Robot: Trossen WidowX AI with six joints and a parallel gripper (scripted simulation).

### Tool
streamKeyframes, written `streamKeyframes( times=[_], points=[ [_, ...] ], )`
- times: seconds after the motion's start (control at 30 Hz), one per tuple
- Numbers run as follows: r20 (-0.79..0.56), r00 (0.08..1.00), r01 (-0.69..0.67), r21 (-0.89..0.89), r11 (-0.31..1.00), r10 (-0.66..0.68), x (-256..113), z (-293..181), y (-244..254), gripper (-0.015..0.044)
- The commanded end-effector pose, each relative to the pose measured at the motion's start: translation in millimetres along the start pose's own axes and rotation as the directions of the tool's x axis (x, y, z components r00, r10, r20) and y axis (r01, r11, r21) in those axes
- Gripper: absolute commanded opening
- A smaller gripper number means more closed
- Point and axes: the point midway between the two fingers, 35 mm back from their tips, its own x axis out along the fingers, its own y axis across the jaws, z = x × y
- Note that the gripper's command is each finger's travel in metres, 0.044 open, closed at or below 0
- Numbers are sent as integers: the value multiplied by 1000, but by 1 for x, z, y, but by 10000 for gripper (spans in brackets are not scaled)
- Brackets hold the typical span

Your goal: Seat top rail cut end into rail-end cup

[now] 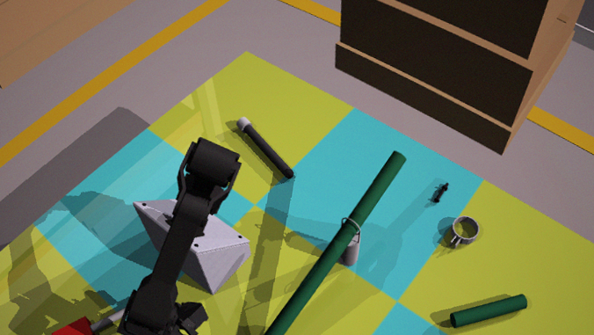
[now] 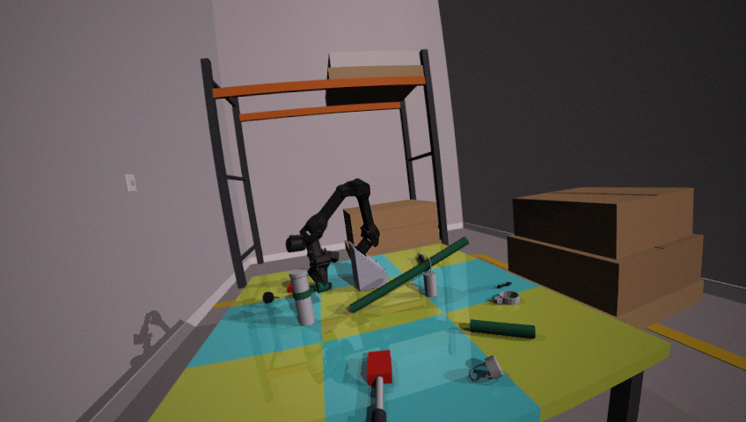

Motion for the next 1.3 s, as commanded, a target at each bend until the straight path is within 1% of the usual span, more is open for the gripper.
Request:
streamKeyframes(
  times=[0.0,0.57,1.0,1.1,1.2,1.27],
  points=[
    [6,1000,3,12,1000,-3,7,2,1,440],
    [15,1000,7,10,1000,-7,34,6,1,440],
    [15,1000,7,10,1000,-7,34,6,1,99],
    [15,1000,7,10,1000,-7,34,6,1,79],
    [9,1000,7,20,1000,-7,35,6,0,0],
    [2,1000,7,33,999,-7,35,6,-1,0]
  ],
)
